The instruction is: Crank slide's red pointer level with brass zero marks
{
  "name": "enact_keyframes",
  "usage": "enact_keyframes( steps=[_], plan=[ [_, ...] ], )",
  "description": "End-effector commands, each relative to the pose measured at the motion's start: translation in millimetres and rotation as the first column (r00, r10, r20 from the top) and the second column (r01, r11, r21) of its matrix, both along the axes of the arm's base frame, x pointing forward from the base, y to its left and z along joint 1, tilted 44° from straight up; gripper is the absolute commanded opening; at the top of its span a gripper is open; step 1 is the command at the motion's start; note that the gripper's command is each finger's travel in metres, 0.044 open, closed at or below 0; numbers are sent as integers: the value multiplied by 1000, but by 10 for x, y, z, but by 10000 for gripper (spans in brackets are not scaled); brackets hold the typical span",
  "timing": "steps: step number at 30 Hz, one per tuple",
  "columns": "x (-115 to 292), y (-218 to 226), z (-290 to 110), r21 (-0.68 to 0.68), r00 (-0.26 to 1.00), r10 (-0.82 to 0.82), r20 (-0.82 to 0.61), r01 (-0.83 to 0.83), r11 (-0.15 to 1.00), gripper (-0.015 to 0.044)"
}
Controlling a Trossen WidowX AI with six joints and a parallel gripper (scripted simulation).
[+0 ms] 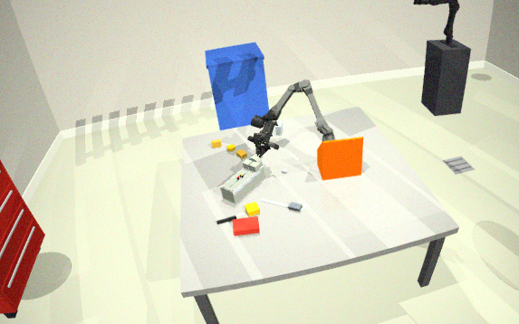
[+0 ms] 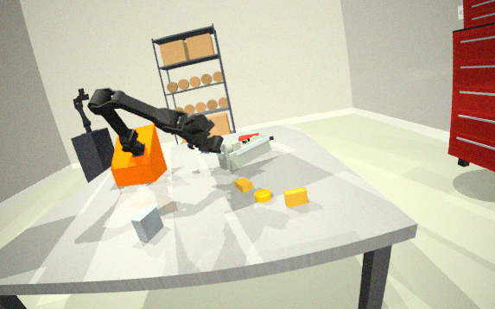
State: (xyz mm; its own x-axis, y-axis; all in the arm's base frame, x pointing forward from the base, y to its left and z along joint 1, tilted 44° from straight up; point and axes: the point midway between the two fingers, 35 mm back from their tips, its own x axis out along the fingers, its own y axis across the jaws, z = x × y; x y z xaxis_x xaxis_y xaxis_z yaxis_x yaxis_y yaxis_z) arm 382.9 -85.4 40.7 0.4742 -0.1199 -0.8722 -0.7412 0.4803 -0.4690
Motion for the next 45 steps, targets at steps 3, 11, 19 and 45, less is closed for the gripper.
enact_keyframes(
  steps=[3, 11, 19, 45],
  plan=[
    [1, 7, -12, 1, 1000, 8, -1, -8, 1000, 0],
    [2, -6, -3, 1, 1000, 8, -1, -8, 1000, 0],
    [37, -47, -2, 1, 1000, 8, -1, -8, 1000, 0],
    [119, -220, -78, 0, 1000, 8, -1, -8, 1000, 0]
  ],
)
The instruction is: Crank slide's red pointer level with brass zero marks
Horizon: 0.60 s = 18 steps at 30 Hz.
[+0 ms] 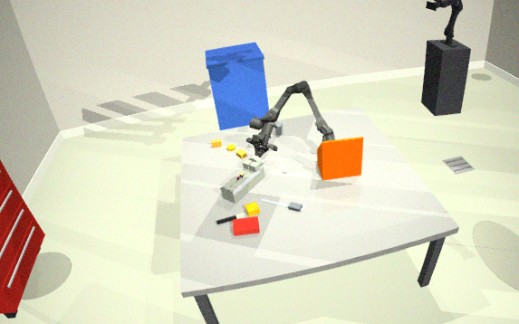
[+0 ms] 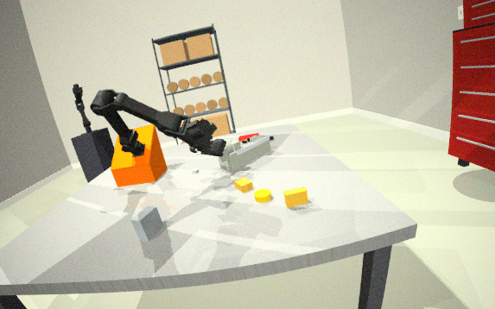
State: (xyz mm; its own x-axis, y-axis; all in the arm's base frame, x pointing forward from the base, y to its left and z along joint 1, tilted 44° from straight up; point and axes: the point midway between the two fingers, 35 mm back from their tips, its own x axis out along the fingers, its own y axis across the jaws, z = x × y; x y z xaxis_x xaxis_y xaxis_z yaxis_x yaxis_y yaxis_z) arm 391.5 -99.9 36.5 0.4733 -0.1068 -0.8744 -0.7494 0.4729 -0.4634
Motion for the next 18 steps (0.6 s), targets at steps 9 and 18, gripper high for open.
enact_keyframes(
  steps=[9, 18],
  plan=[
    [37, -131, -89, -8, 1000, -6, 2, 6, 1000, 0],
    [30, -176, -144, -8, 1000, -6, 2, 6, 1000, 0]
  ],
)
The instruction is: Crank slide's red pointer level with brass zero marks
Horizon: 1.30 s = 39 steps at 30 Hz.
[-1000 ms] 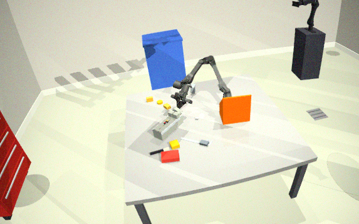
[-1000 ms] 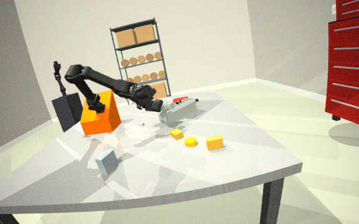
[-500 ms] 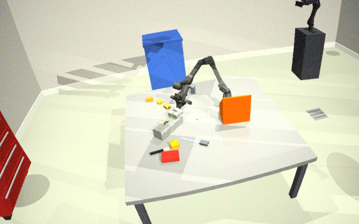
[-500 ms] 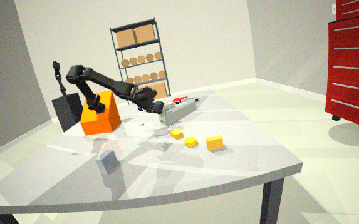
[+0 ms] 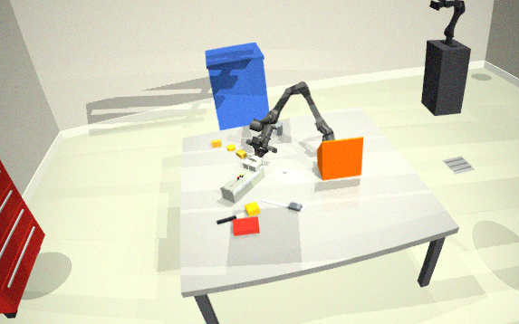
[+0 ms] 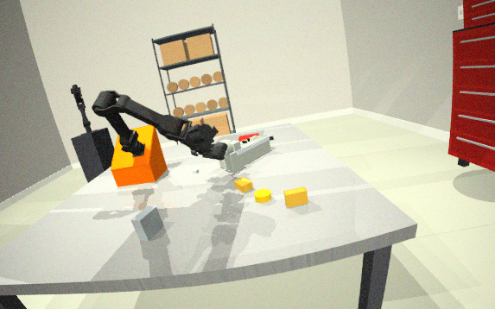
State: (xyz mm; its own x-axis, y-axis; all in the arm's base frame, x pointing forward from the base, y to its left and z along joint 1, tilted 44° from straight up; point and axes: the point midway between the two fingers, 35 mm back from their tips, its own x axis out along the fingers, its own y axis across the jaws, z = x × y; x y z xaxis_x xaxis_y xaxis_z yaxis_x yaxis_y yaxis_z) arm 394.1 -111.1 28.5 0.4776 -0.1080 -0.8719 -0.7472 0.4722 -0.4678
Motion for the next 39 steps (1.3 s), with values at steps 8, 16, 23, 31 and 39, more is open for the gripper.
enact_keyframes(
  steps=[8, 16, 23, 31, 39],
  plan=[
    [-12, -93, -116, -7, 1000, -6, -3, 6, 1000, 0],
    [-33, -110, -164, -7, 1000, -6, -3, 6, 1000, 0],
    [-50, -119, -199, -7, 1000, -6, -3, 6, 1000, 0],
    [-67, -124, -228, -7, 1000, -6, -4, 6, 1000, 0],
    [-80, -126, -250, -7, 1000, -6, -4, 6, 1000, 0]
  ],
)
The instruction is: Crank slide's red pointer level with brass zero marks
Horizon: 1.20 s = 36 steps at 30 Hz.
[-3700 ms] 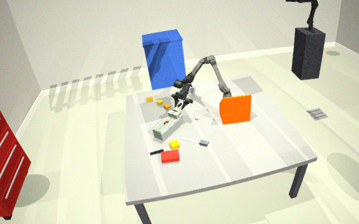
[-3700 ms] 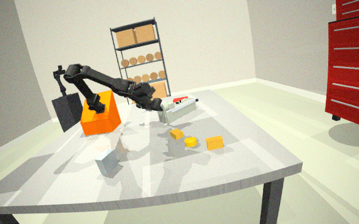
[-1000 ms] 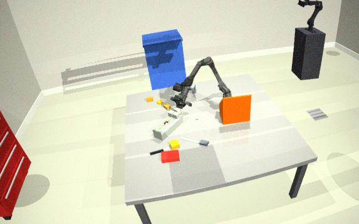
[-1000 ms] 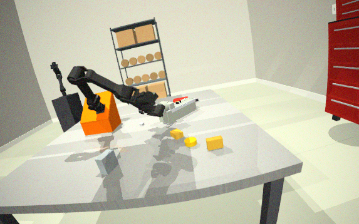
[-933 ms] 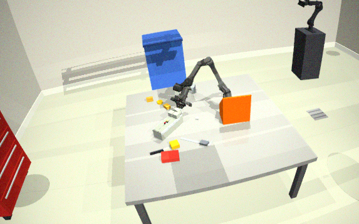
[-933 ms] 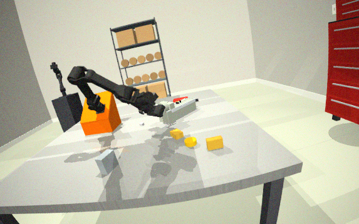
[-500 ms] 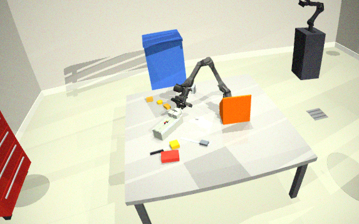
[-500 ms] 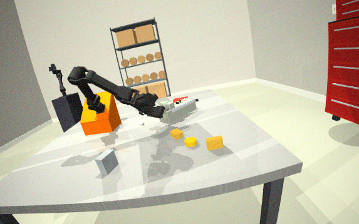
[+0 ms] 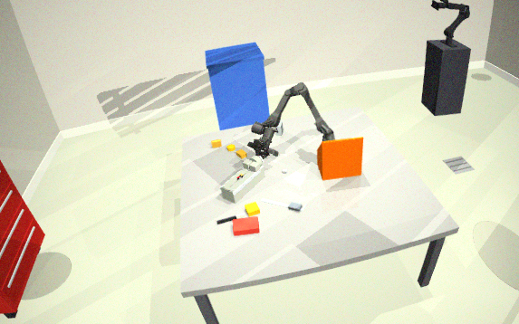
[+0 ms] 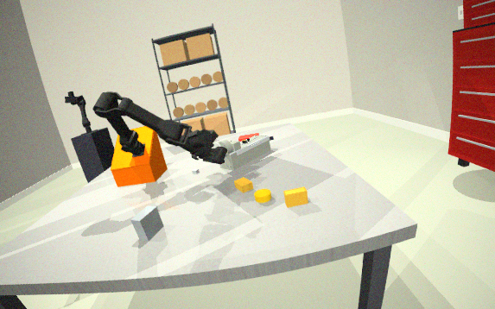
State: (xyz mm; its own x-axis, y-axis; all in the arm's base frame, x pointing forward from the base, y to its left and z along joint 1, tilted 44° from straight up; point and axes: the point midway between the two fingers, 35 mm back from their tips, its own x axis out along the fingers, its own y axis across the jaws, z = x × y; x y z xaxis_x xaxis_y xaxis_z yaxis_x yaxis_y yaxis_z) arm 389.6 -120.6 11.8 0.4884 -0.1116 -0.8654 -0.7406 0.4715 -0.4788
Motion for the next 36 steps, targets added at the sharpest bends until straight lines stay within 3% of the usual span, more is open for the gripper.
enact_keyframes(
  steps=[1, 36],
  plan=[
    [-36, -31, -84, -4, 1000, -5, -16, 5, 1000, 0],
    [-62, -34, -124, -4, 1000, -5, -17, 5, 1000, 0]
  ],
)
